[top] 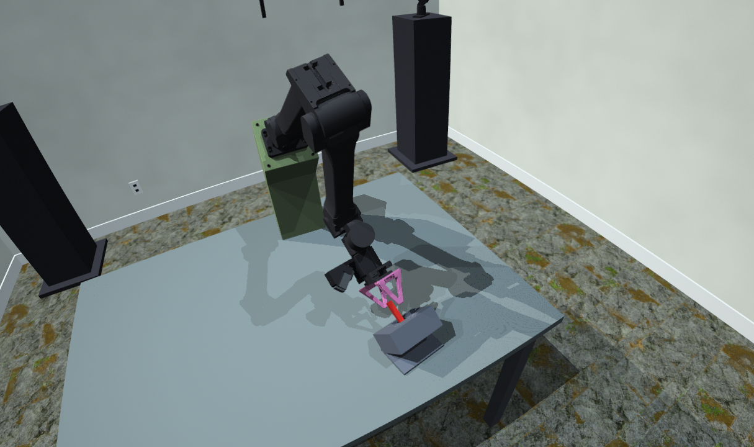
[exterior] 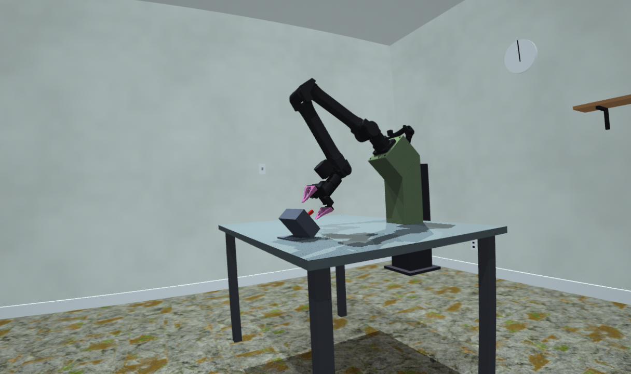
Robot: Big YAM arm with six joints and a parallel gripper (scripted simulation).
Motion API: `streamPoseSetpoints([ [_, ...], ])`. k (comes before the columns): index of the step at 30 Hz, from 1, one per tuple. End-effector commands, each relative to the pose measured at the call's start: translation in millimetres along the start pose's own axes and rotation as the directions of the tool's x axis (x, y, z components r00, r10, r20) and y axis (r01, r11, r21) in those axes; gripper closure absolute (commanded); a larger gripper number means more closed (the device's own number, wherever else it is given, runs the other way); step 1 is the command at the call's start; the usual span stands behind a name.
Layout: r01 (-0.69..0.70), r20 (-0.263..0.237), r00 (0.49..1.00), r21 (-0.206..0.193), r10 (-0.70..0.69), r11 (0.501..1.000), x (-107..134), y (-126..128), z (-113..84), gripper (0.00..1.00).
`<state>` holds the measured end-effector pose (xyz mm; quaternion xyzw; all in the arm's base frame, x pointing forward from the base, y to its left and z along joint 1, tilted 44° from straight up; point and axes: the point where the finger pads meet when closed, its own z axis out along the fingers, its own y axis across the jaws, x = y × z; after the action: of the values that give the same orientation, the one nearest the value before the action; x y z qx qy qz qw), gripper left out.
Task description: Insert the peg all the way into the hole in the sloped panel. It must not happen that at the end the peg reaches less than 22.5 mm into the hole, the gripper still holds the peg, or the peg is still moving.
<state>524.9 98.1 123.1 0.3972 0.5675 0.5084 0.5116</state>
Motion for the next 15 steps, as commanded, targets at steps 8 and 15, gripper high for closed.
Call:
streamPoseSetpoints([
  [8,-0.003,0.002,1.0,-0.017,0.003,1.0,2.3,8.6,-21.5,0.0],
  [15,-0.004,0.005,1.0,-0.012,0.004,1.0,2.9,8.4,-44.4,0.0],
])
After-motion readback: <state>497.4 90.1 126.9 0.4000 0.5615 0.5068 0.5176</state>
